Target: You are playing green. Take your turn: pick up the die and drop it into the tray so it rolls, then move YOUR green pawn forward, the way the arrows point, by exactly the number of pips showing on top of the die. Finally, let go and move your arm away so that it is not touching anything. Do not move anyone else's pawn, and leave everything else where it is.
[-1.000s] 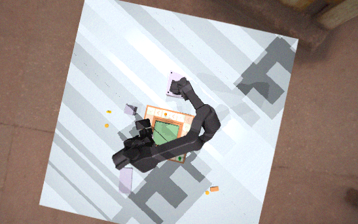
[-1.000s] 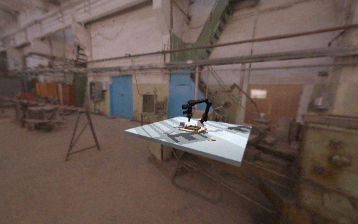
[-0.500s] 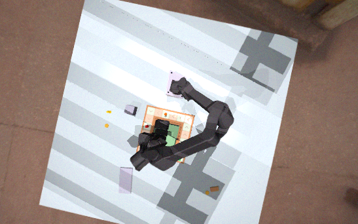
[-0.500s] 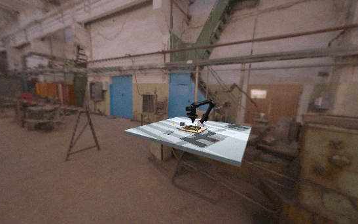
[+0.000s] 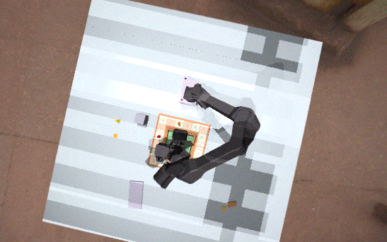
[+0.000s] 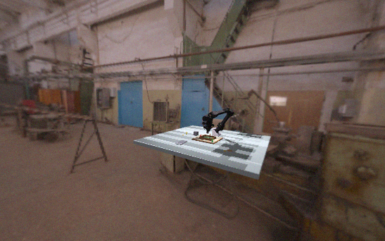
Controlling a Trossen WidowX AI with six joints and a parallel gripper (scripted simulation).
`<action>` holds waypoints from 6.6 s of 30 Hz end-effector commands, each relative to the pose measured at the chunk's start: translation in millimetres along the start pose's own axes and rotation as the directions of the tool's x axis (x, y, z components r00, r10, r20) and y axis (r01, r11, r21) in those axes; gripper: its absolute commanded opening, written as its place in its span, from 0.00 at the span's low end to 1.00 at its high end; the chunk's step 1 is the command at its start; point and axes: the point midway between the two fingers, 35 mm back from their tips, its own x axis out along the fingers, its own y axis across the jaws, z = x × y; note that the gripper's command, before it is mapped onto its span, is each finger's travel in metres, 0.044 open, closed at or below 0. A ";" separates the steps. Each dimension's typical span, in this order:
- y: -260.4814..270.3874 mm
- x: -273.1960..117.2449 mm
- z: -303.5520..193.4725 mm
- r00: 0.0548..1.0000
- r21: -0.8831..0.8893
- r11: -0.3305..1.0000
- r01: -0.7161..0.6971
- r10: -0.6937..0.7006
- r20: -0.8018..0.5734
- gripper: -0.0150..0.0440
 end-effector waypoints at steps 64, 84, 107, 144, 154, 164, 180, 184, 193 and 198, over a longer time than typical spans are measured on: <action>2.5 -37.6 -19.8 0.794 0.016 0.997 -0.076 0.051 0.606 0.25; 0.9 -62.4 -14.4 0.794 0.016 0.997 -0.075 0.050 0.605 0.74; -1.1 -23.0 2.7 0.994 0.000 1.000 -0.030 0.030 -0.107 0.96; 123.1 -10.9 -116.5 0.976 -0.977 0.055 -0.206 0.082 -0.201 0.59; 124.8 5.1 -119.7 0.976 -0.977 0.054 -0.206 0.083 -0.201 0.59; 125.6 21.1 -123.2 0.976 -0.977 0.054 -0.207 0.083 -0.202 0.59; 125.7 25.0 -124.1 0.976 -0.977 0.054 -0.208 0.083 -0.203 0.26; 125.7 25.0 -124.1 0.976 -0.977 0.054 -0.208 0.083 -0.203 0.25; 128.2 -15.3 -115.3 0.975 -0.975 0.080 -0.208 0.099 -0.200 0.25; 126.5 -42.5 -109.9 0.974 -0.973 0.097 -0.209 0.110 -0.199 0.25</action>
